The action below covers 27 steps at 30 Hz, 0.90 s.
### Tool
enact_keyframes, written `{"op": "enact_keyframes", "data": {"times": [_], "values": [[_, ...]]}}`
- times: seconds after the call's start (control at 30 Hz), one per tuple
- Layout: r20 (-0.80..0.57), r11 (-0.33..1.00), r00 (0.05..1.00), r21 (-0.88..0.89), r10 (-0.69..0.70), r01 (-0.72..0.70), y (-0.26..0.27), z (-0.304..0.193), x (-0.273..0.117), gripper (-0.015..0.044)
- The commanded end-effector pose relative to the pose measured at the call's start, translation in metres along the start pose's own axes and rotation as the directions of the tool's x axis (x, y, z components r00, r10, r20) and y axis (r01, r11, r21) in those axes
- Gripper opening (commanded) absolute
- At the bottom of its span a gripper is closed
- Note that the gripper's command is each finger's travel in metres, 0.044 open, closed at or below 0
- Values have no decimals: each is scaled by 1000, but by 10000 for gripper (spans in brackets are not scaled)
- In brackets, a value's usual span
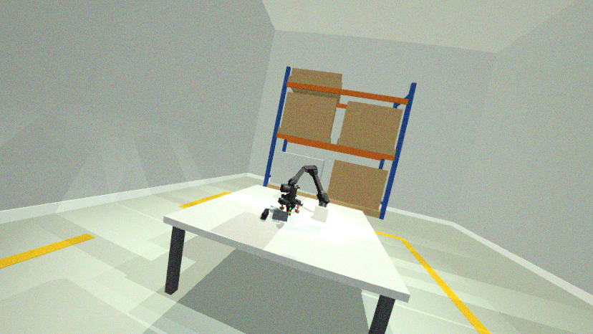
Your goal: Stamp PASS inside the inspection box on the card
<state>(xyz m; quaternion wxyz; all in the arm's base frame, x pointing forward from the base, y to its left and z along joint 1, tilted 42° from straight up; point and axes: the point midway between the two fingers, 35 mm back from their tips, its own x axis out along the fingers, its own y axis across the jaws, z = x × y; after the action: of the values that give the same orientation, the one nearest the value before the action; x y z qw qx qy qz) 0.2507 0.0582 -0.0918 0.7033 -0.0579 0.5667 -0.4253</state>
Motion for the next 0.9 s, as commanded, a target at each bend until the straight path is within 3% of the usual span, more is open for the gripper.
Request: {"op": "enact_keyframes", "data": {"times": [0.0,0.87], "values": [[4,1000,1000,-7,-2,2,0,0,1,0],[4,1000,1000,-7,-2,2,0,0,5,0]]}}
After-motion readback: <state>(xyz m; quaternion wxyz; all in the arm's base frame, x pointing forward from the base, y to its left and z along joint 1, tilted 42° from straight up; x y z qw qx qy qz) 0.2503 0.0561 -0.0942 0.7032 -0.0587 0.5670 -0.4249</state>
